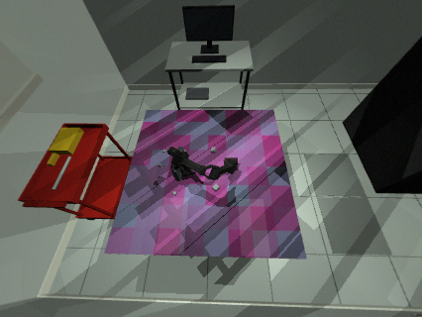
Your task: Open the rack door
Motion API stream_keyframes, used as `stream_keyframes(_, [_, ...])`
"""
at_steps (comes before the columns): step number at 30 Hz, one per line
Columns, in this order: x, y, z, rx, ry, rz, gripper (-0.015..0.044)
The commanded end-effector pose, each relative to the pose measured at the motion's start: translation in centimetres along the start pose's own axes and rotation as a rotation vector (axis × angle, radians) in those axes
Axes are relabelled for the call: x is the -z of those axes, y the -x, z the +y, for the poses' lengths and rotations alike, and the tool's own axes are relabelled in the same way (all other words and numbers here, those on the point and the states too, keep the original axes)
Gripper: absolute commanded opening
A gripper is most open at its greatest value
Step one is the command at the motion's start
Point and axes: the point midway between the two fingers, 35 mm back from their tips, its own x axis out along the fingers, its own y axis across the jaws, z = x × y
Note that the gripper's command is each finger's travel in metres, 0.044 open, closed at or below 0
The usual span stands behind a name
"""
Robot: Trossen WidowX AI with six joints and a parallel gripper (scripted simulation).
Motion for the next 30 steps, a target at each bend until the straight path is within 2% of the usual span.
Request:
stream_keyframes(1, [0.01,-0.05,-0.05,0.001,-0.184,0.002,0.0288])
stream_keyframes(30, [0.01,-0.05,-0.03,0.001,-1.621,0.002,0.0288])
